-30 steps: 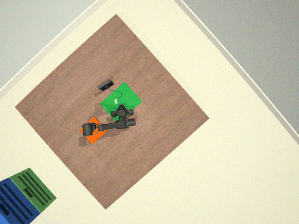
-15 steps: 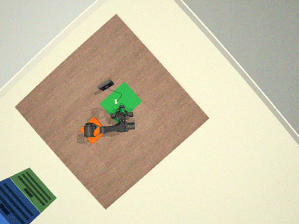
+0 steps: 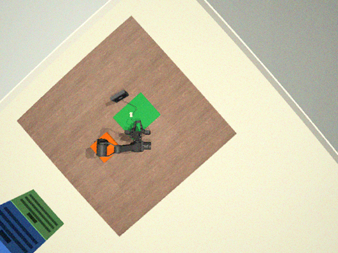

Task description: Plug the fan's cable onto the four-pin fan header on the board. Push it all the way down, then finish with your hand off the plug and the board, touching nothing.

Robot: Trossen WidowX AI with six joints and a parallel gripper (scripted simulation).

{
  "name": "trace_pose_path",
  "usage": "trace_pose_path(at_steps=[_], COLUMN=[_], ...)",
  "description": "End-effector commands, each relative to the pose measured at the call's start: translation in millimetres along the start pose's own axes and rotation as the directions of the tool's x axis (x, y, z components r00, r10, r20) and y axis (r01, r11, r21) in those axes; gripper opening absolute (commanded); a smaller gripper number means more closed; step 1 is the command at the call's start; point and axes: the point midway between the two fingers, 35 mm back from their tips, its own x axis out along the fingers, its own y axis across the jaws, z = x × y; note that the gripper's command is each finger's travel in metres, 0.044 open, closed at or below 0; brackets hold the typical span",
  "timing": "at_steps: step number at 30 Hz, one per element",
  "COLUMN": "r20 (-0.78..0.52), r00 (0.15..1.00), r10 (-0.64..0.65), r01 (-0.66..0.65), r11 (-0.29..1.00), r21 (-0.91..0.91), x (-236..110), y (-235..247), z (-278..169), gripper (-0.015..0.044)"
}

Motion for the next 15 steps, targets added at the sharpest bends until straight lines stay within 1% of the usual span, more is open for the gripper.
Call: trace_pose_path(at_steps=[1, 6, 15], r20=[0.028, 0.006, 0.006], r00=[1.000, 1.000, 1.000], r10=[-0.011, -0.003, -0.003], r01=[0.012, 0.003, 0.003], r11=[1.000, 1.000, 1.000], r21=[-0.007, -0.002, -0.001], x=[-1.9, -1.5, -1.6], y=[1.4, 0.2, 0.4], z=[0.7, 4.9, 5.9], gripper=[0.0000, 0.0000, 0.0000])
